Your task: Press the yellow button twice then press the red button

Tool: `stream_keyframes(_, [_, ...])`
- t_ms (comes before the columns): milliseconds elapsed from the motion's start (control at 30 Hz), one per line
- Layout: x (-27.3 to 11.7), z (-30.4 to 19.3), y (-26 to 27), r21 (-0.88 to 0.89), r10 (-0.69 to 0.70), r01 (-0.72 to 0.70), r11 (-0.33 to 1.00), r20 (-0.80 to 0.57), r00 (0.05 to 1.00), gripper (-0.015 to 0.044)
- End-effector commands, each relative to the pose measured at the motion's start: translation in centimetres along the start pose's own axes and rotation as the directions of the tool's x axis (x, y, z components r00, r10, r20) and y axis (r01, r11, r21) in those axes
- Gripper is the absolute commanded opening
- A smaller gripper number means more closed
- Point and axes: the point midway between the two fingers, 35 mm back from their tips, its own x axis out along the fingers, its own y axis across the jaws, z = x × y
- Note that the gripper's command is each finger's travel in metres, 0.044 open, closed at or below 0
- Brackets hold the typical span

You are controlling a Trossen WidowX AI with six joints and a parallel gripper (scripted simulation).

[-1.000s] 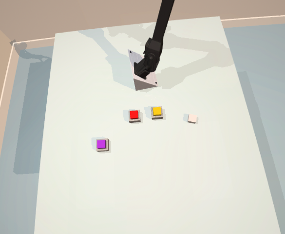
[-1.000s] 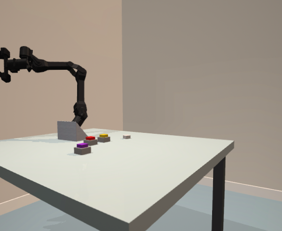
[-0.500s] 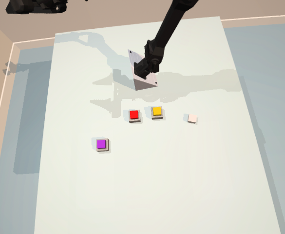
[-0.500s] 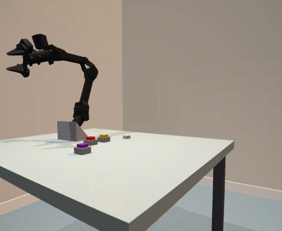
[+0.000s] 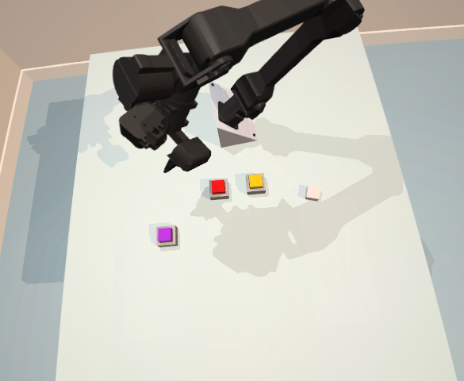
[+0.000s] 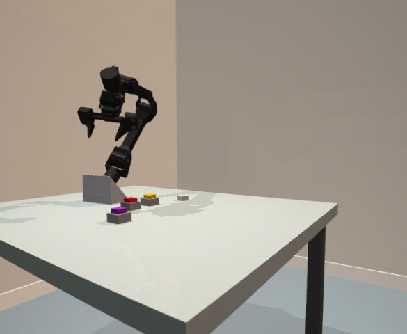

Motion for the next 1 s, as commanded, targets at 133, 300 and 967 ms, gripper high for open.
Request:
stream_keyframes(133, [-0.1, -11.8, 10.4, -0.509, 0.13, -0.354, 0.784, -0.423, 0.897, 0.04])
stream_keyframes(300, [-1.3, -17.1, 13.1, -0.59, 0.129, -0.528, 0.611, -0.583, 0.802, 0.04])
stream_keyframes(967, [3.6, -20.7, 13.9, -0.59, 0.131, -0.529, 0.61, -0.584, 0.801, 0.0059])
